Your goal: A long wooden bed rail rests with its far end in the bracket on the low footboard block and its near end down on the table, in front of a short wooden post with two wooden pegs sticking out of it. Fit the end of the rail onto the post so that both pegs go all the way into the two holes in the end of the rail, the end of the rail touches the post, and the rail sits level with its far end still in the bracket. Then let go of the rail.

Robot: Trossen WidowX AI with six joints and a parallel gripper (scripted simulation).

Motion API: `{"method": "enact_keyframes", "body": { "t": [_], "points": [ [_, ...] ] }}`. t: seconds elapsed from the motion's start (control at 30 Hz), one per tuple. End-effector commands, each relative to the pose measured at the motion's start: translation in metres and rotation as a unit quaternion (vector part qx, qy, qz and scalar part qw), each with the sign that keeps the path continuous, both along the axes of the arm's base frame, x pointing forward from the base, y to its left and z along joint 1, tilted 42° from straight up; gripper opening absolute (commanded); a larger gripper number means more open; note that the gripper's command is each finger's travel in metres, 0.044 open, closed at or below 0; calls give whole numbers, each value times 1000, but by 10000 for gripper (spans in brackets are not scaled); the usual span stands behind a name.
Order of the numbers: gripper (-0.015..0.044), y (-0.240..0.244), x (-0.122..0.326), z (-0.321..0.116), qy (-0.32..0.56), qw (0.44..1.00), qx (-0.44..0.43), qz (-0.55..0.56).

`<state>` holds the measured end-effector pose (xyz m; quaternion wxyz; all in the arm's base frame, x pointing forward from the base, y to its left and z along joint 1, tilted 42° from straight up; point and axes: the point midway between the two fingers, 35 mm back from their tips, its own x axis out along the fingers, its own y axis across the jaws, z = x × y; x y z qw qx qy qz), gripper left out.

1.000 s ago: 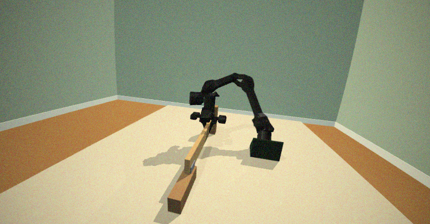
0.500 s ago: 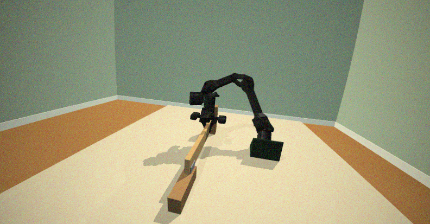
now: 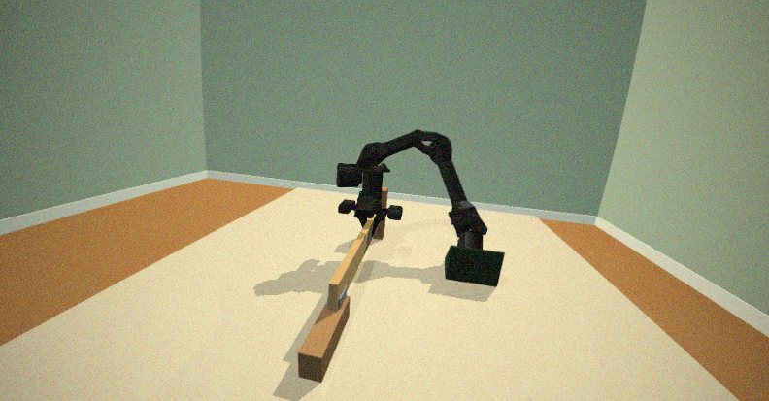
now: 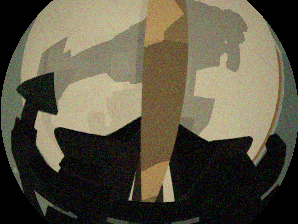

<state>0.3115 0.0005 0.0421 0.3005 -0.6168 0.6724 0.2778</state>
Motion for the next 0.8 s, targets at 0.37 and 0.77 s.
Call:
{"method": "enact_keyframes", "body": {
  "t": [0.37,0.77],
  "points": [
    [0,-2,0,7,-1,1000,-1,3],
    [0,-5,-1,10,-1,1000,-1,3]
  ]
}}
